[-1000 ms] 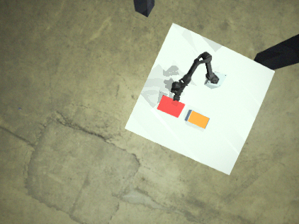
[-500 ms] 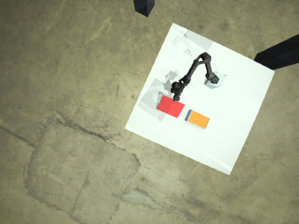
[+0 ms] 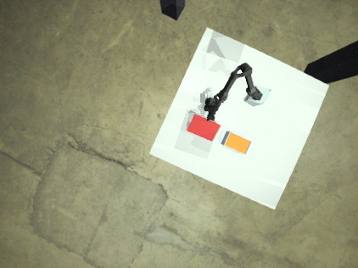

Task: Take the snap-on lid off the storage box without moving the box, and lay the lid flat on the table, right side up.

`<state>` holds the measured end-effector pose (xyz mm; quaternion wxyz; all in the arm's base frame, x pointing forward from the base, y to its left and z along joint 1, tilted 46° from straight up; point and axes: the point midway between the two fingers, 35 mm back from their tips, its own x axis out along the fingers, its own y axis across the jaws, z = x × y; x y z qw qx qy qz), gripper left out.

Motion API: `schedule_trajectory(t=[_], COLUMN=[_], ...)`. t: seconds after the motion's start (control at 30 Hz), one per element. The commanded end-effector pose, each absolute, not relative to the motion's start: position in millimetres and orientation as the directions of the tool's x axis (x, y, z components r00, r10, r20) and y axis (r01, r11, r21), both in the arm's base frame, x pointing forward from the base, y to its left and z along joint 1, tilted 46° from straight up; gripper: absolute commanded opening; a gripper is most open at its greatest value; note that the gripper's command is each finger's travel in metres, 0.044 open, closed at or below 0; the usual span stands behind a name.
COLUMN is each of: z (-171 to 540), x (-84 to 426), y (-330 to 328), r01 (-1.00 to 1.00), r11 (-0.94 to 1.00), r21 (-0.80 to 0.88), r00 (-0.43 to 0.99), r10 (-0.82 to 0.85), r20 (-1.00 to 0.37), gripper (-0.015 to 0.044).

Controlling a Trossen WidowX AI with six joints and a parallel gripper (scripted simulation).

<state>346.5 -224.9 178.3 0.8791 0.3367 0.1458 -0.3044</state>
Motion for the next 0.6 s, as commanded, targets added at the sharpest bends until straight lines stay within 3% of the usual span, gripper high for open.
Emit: schedule_trajectory(t=[0.0,0.33,0.57], z=[166,162,177], x=[342,342,346], y=[-235,-238,-232], r01=[0.662,0.662,0.662], r11=[0.567,0.567,0.567], r21=[0.491,0.490,0.491], r00=[0.748,0.748,0.748], r10=[-0.454,-0.454,-0.454], r20=[-0.485,-0.485,-0.484], gripper=[0.0000,0.0000,0.0184])
